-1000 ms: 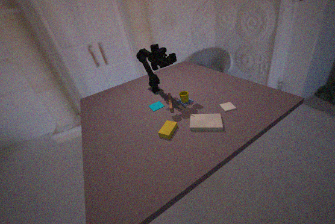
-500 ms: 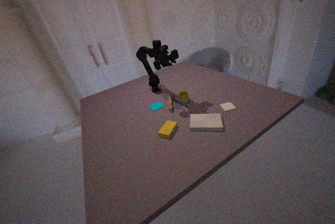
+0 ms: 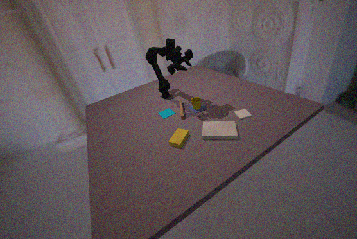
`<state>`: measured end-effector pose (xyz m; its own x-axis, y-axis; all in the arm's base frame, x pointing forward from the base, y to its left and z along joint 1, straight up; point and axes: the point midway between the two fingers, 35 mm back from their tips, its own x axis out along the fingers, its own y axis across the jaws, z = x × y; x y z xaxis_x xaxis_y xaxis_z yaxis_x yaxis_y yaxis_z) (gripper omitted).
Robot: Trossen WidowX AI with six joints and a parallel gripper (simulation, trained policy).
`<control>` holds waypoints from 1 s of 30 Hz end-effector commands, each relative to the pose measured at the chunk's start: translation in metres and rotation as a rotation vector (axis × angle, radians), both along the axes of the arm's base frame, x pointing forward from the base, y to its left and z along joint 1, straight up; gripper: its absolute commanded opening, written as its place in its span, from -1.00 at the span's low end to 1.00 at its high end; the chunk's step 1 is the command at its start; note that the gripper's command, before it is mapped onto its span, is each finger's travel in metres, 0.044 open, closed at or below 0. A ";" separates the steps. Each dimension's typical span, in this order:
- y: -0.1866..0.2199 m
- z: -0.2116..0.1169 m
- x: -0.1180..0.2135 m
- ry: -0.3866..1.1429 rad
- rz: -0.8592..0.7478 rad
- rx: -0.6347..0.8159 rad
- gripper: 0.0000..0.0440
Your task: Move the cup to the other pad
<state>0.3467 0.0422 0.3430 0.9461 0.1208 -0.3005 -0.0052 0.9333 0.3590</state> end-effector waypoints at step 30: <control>0.038 -0.009 0.015 0.450 -0.146 0.382 -0.17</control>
